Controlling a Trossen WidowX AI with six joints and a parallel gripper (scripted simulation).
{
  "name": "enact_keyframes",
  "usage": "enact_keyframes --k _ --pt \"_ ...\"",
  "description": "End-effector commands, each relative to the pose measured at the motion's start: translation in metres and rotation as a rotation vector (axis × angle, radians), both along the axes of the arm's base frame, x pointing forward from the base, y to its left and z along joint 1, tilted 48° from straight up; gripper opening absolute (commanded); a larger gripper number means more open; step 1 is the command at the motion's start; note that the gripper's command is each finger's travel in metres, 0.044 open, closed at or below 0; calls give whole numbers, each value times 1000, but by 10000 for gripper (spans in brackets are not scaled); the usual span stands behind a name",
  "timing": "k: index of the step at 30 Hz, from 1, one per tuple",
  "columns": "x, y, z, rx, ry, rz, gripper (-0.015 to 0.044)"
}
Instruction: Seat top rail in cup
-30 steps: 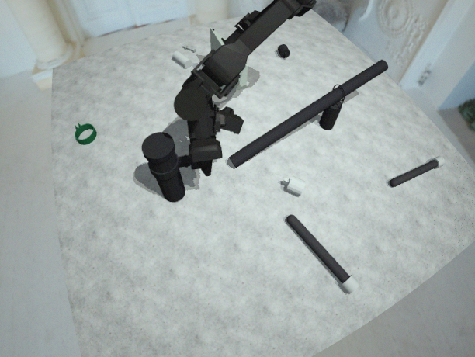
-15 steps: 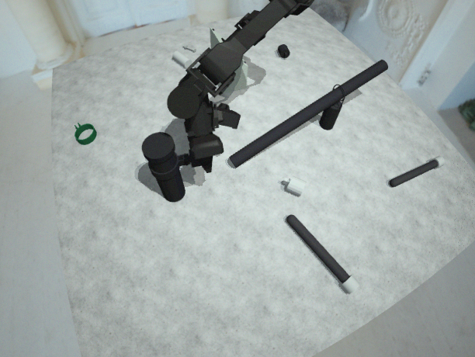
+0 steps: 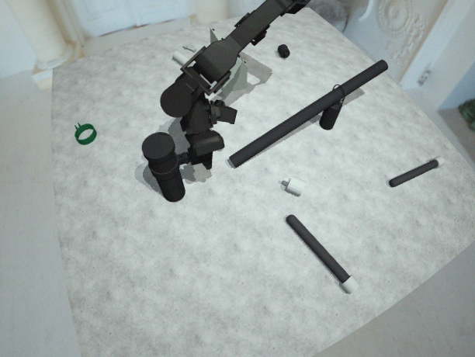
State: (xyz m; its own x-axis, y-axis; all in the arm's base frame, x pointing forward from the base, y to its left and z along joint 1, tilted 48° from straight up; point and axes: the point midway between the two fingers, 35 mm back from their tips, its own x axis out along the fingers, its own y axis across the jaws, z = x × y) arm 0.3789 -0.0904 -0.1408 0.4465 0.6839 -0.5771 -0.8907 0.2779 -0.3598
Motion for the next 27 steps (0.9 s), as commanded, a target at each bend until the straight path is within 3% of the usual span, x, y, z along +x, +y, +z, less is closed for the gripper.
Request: enact_keyframes --k 1,27 --pt "-2 -2 -1 -1 -13 7 0" --pt "-15 -5 -3 5 -117 105 0"
